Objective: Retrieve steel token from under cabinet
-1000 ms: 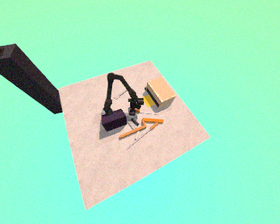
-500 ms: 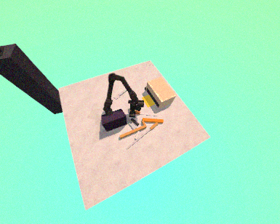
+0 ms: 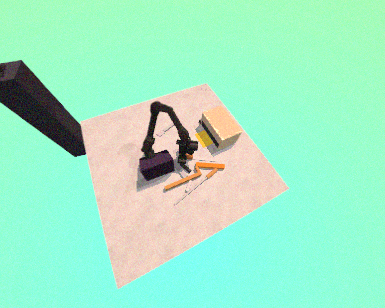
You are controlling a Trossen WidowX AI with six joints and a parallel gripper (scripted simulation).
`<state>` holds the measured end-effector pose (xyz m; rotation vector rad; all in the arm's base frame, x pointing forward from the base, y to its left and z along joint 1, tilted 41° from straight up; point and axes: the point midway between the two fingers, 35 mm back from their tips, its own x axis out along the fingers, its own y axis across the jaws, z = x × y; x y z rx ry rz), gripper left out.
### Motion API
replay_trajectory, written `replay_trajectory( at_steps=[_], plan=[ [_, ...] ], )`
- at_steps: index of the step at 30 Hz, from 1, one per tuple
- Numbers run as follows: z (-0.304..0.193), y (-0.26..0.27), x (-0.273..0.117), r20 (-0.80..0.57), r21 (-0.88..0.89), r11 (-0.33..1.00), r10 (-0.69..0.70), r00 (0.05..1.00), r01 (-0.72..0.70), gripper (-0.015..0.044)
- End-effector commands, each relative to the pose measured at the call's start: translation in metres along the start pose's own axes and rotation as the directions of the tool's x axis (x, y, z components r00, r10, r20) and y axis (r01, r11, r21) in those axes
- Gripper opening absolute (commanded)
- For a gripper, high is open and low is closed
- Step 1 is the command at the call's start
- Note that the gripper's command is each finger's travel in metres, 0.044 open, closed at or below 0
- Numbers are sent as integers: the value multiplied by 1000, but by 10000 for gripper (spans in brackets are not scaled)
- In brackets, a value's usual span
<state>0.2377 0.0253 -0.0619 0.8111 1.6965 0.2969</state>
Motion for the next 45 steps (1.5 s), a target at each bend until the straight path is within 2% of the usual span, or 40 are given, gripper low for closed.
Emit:
replay_trajectory(
  at_steps=[1,20,45],
  plan=[
    [3,-6,-1,4,4,1000,-3,1000,3,0],
    [5,-24,-1,4,-3,1000,-4,1000,4,0],
    [5,-24,-1,4,-195,981,-4,1000,5,0]
  ],
)
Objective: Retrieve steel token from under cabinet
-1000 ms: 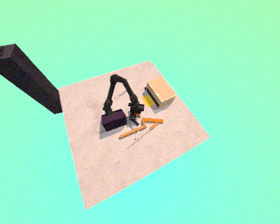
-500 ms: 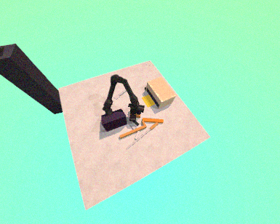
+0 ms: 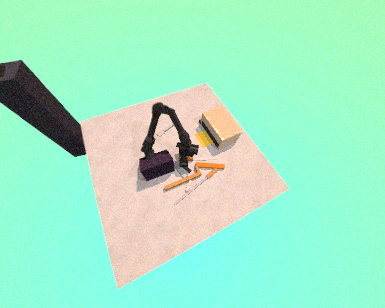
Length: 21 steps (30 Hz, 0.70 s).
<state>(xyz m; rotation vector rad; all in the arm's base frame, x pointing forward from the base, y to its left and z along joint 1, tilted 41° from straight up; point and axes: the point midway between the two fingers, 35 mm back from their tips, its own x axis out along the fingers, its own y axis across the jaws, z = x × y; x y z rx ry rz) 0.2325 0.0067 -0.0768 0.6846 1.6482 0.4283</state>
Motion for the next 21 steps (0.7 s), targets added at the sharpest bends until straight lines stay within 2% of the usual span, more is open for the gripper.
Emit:
replay_trajectory(
  at_steps=[1,21],
  plan=[
    [1,0,0,2,-38,999,0,1000,0,0],
    [1,0,0,2,-194,981,0,1000,1,0]
  ],
)
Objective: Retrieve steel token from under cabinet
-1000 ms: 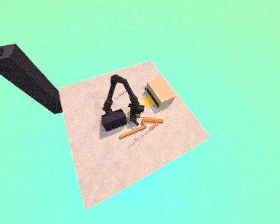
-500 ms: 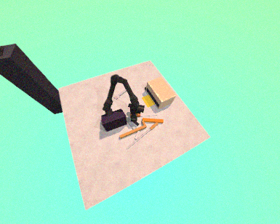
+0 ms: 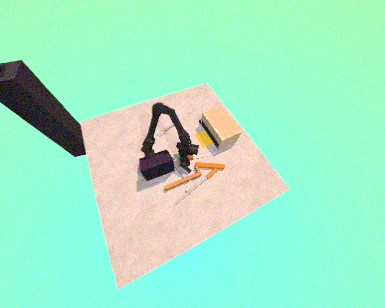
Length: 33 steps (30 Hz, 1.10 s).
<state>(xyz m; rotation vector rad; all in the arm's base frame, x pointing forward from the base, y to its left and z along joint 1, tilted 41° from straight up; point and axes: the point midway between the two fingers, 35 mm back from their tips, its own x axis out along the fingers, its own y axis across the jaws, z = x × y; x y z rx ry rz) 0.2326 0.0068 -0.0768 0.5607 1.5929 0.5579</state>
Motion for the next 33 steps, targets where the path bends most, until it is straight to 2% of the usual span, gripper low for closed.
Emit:
replay_trajectory(
  at_steps=[1,28,33],
  plan=[
    [1,0,0,2,-38,999,0,1000,0,0],
    [1,0,0,2,-249,969,0,1000,1,0],
    [4,1,-1,3,-244,970,0,1000,1,0]
  ],
)
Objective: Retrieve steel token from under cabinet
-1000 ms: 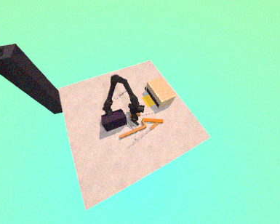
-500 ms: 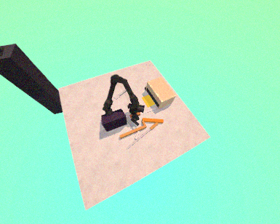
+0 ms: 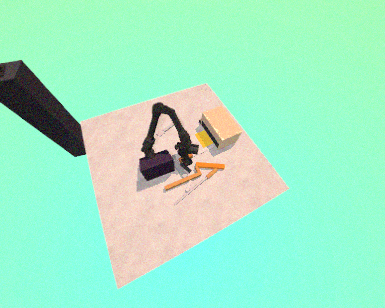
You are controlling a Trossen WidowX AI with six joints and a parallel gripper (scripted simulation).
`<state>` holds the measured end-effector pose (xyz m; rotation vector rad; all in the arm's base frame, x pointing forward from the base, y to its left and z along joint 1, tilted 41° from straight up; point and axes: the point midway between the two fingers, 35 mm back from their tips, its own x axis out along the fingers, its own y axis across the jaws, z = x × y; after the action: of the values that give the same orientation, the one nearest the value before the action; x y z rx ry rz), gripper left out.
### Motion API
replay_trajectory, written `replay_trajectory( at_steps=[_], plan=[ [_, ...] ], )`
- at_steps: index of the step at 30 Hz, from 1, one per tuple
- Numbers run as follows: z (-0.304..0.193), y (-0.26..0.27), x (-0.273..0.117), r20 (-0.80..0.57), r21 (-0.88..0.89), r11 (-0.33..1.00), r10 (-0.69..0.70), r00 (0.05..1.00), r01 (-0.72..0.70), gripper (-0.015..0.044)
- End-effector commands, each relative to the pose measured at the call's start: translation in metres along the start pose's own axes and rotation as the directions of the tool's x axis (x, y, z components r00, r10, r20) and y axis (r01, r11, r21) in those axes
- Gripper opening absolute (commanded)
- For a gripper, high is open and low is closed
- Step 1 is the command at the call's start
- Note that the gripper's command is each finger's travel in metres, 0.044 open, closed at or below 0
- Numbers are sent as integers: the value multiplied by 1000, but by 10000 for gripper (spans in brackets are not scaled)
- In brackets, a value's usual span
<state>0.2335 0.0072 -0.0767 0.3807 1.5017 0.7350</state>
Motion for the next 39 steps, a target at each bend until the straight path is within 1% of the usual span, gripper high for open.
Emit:
replay_trajectory(
  at_steps=[1,11,18,19,23,26,39],
  plan=[
    [5,0,-1,4,-7,1000,0,1000,0,0],
    [18,0,-1,4,3,1000,0,1000,0,0],
    [13,1,0,0,1,1000,2,1000,-2,184],
    [13,1,0,0,1,1000,2,1000,-2,200],
    [13,1,0,1,1,1000,2,1000,-2,200],
    [13,1,0,4,1,1000,1,1000,-1,270],
    [12,1,3,4,1,1000,1,1000,-1,270]
  ],
)
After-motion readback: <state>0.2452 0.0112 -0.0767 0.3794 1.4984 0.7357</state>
